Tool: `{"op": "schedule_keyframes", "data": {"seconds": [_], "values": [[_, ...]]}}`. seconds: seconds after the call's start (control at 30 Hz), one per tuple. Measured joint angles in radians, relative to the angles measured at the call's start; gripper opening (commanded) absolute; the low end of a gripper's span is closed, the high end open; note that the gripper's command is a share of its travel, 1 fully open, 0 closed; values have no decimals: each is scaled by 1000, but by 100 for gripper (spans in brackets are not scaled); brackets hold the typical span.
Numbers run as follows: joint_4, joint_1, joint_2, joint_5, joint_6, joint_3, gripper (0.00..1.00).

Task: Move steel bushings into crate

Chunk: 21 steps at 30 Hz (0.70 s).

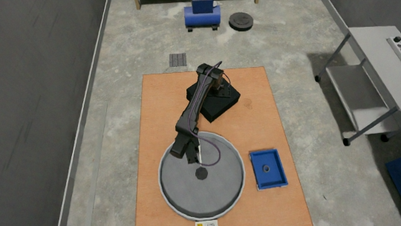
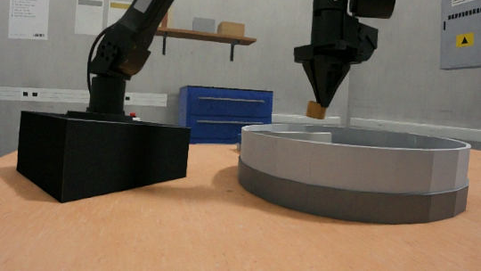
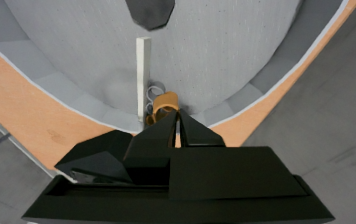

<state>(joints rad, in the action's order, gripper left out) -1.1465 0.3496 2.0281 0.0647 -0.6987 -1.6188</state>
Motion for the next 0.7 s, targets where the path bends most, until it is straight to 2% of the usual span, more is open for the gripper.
{"op": "schedule_keyframes", "data": {"seconds": [0.3,0.57,0.7], "values": [[-15,-6,13,0,9,-27,0],[-42,-63,77,1,48,-130,0],[-68,-90,130,1,77,-219,0]]}}
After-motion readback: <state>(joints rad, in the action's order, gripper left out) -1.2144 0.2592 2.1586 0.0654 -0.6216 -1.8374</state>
